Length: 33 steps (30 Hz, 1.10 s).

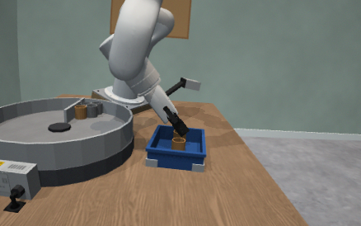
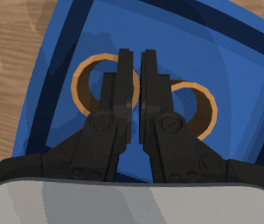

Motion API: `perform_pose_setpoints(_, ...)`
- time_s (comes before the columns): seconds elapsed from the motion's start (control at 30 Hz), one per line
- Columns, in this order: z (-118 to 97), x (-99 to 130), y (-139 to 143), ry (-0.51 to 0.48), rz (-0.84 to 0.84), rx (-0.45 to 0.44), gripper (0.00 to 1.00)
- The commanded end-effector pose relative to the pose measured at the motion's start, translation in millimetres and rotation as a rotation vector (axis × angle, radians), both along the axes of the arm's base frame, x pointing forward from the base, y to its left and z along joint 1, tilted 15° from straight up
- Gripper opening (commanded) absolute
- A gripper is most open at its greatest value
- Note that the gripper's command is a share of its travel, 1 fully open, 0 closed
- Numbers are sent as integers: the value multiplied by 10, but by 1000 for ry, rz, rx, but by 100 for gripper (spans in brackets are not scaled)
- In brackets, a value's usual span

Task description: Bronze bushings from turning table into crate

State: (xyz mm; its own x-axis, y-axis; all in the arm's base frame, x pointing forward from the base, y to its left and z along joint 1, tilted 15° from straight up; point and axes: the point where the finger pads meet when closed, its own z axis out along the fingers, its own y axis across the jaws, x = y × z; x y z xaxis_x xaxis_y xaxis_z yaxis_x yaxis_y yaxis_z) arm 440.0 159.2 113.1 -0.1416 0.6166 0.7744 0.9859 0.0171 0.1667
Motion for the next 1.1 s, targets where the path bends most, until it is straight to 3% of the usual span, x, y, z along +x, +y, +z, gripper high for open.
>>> perform_pose_setpoints(0.0,5,6,-1,-1,0,0,0)
perform_pose_setpoints(1.07,-52,15,12,-1,0,0,0)
